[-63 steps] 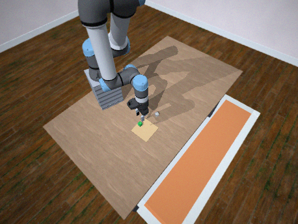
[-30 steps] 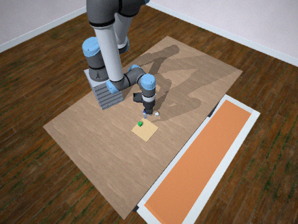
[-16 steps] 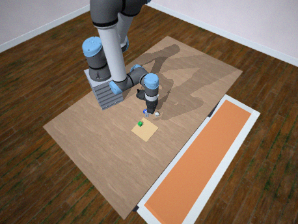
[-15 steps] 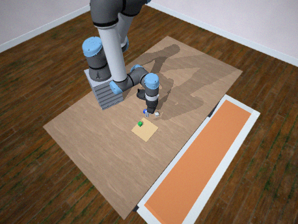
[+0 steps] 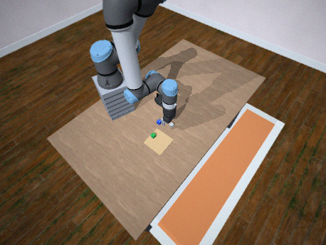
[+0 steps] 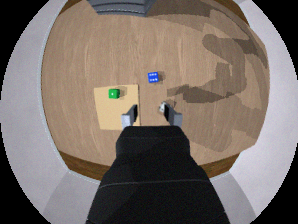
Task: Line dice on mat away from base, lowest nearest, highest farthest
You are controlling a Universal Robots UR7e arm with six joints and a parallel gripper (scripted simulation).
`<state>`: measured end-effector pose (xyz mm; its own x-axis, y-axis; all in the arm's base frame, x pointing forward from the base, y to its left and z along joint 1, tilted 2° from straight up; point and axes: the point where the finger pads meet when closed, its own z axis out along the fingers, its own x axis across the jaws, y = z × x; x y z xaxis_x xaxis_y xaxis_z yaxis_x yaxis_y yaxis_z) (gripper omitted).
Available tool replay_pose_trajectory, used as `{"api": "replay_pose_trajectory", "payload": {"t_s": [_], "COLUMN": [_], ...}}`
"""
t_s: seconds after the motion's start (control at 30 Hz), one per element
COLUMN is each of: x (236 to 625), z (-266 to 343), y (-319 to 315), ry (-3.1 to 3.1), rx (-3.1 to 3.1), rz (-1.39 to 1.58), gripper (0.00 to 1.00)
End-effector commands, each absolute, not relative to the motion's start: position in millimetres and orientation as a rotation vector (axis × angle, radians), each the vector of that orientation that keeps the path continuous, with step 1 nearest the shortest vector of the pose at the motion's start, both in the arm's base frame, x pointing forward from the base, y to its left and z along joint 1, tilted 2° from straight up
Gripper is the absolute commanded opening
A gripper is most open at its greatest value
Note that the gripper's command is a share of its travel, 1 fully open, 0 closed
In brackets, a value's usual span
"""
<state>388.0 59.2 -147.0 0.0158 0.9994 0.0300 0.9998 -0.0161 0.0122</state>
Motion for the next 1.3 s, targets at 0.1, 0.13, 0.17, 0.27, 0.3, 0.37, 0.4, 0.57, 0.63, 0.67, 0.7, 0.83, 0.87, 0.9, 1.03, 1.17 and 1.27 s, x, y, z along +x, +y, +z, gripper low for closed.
{"api": "replay_pose_trajectory", "payload": {"t_s": [0.1,0.13,0.17,0.27,0.3,0.37,0.4,0.57,0.63,0.67,0.7,0.83,0.87,0.9,1.03,1.17,1.27], "x": [396.1,396.9,397.6,399.7,400.3,400.3,400.9,403.2,403.9,404.2,404.4,405.1,405.2,405.2,404.2,404.2,404.2], "z": [-147.7,-147.7,-147.8,-147.9,-147.9,-147.9,-148.0,-148.0,-148.0,-148.0,-147.9,-147.8,-147.8,-147.8,-148.0,-148.0,-148.0], "y": [78.4,80.4,82.3,87.5,89.0,89.0,90.3,95.8,97.2,97.8,98.3,99.5,99.7,99.7,99.5,99.4,99.4], "ry": [-1.919,-1.89,-1.861,-1.784,-1.761,-1.761,-1.74,-1.656,-1.633,-1.624,-1.616,-1.596,-1.594,-1.594,-1.588,-1.587,-1.587], "rx": [-2.467,-2.489,-2.51,-2.565,-2.58,-2.58,-2.594,-2.648,-2.662,-2.667,-2.672,-2.684,-2.686,-2.686,-2.688,-2.688,-2.688], "rz": [-0.045,-0.045,-0.044,-0.044,-0.043,-0.043,-0.043,-0.042,-0.042,-0.042,-0.043,-0.043,-0.043,-0.043,-0.041,-0.041,-0.041], "gripper": [1.0,1.0,1.0,1.0,1.0,1.0,1.0,1.0,1.0,1.0,1.0,1.0,1.0,1.0,1.0,0.79,0.79]}}
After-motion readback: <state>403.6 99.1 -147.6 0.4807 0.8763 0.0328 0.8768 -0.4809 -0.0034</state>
